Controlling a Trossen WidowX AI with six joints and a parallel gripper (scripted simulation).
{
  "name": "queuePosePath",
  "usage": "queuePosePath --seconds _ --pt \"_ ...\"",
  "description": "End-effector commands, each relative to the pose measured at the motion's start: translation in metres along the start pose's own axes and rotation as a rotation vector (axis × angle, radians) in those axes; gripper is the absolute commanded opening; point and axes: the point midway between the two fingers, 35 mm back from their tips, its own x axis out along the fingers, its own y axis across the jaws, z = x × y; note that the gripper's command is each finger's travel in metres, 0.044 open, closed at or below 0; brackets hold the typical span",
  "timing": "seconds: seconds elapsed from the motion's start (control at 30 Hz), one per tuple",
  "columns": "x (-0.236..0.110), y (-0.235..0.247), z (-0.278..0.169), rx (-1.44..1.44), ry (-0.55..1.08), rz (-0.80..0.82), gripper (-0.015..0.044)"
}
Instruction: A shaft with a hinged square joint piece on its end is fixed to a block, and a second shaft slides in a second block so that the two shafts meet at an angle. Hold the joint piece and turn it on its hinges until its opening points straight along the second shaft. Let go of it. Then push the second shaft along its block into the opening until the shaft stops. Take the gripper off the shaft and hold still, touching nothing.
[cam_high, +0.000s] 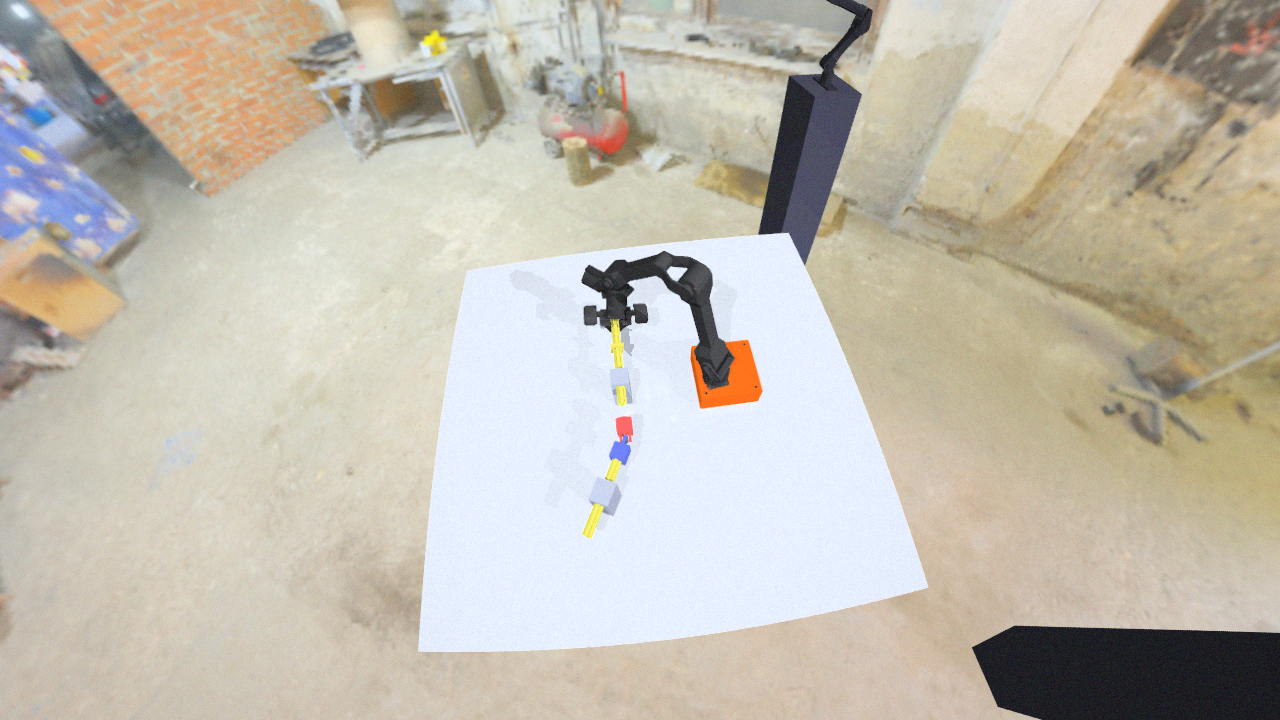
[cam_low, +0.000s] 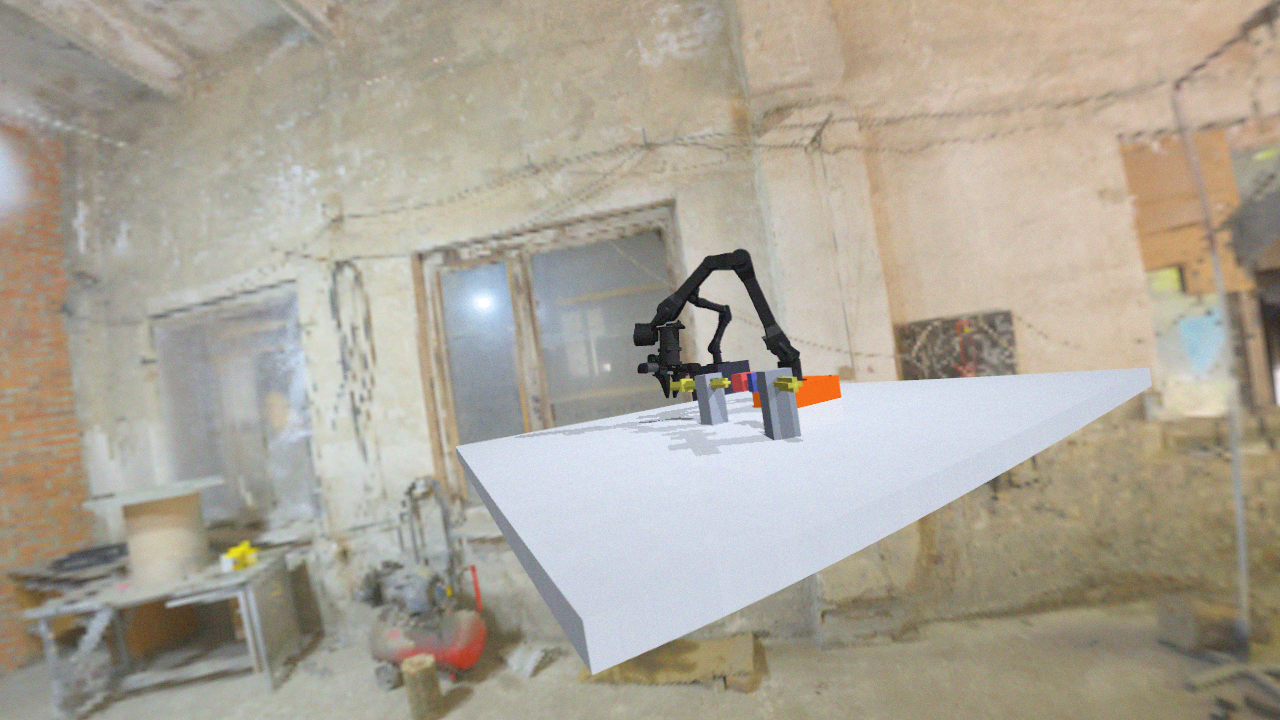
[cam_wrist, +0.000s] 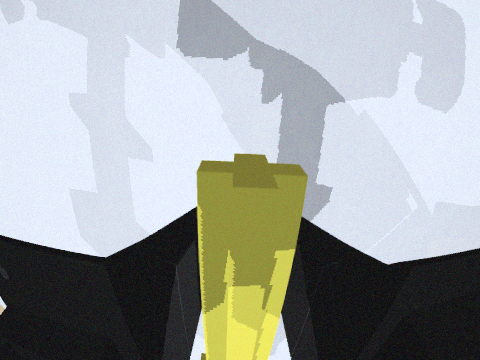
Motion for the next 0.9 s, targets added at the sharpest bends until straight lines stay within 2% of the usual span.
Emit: queuePosePath --seconds 0.0,0.87 --pt "0.0000 0.0000 0.0000 0.000 0.000 0.000 0.0067" --pt "0.0007 -0.0005 -0.0031 0.002 0.003 -0.124 0.0067"
